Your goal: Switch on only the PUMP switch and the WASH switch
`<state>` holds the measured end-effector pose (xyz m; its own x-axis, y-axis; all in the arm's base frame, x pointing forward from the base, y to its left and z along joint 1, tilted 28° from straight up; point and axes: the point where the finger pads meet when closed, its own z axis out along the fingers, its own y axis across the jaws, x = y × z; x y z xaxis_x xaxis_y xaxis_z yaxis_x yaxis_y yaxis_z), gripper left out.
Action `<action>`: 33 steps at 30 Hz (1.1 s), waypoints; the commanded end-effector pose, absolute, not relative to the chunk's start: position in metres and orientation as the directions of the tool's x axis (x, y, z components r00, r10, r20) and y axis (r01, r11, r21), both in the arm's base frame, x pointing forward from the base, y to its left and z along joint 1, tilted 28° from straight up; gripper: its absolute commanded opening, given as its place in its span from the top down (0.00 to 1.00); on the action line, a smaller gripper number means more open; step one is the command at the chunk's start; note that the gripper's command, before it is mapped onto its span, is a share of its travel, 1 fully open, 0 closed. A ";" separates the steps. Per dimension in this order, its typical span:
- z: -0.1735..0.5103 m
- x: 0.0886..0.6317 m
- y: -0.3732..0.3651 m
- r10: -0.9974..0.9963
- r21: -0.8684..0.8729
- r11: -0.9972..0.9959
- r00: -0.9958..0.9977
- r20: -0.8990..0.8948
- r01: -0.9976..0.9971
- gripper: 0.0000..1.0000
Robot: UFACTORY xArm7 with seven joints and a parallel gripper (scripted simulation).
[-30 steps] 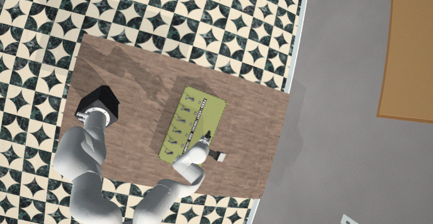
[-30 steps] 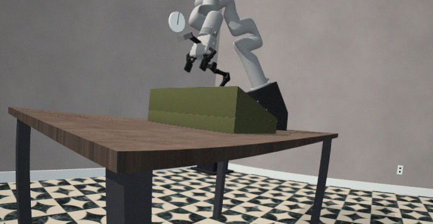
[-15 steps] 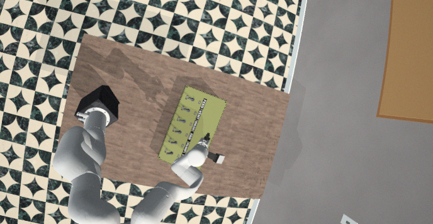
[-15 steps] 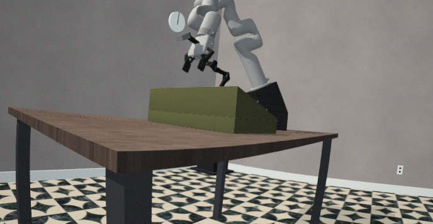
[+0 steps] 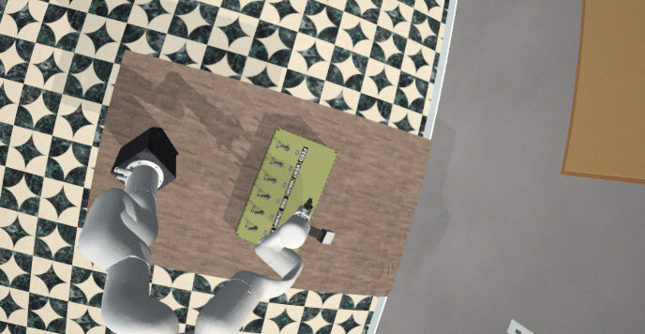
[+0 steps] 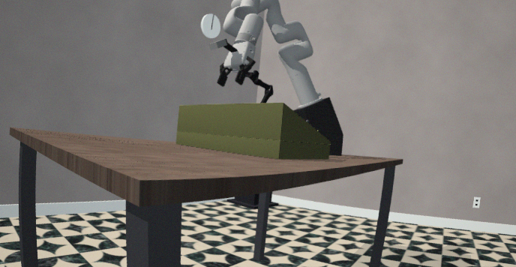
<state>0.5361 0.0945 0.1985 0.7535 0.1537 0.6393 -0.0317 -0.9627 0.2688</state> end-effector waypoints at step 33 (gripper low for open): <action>0.203 0.536 0.084 0.154 0.267 -0.963 0.751 0.642 -0.031 0.00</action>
